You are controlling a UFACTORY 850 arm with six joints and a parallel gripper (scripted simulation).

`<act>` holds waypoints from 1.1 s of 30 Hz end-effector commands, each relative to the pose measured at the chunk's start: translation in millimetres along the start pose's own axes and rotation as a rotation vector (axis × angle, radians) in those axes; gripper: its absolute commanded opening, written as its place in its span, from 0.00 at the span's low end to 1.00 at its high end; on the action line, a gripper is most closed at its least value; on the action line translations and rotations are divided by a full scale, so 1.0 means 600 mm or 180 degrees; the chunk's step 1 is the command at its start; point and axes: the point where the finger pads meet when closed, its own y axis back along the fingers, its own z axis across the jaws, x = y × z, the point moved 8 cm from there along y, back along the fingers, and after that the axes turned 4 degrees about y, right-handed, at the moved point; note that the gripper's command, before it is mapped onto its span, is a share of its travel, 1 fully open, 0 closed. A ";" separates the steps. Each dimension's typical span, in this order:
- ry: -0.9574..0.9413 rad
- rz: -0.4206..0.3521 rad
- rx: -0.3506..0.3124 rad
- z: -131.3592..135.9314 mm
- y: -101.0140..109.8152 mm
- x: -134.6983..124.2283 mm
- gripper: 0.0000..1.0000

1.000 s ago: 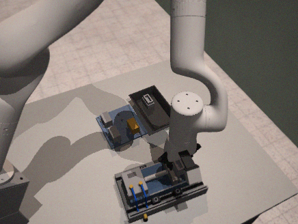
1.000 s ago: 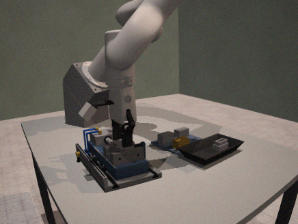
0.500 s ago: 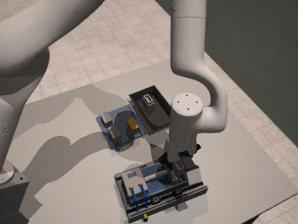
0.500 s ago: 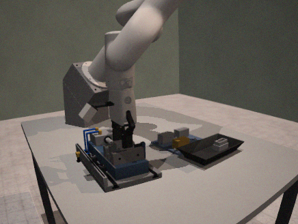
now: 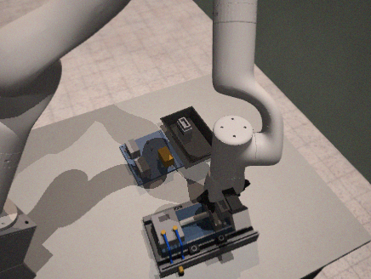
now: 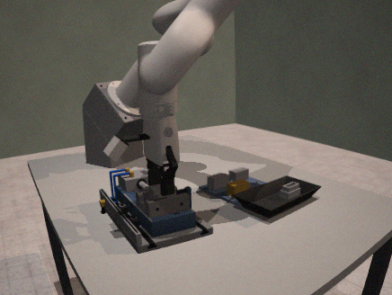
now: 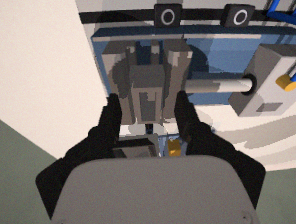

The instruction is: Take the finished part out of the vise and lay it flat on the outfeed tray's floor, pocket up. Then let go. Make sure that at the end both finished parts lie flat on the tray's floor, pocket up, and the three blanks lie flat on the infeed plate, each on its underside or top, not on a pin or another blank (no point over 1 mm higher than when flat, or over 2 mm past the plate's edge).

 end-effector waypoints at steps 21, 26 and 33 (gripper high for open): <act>0.0001 0.0002 0.0003 -0.001 0.001 0.000 0.00; 0.0001 0.0002 0.0003 -0.001 0.001 0.000 0.00; 0.0001 0.0002 0.0003 -0.001 0.001 0.000 0.00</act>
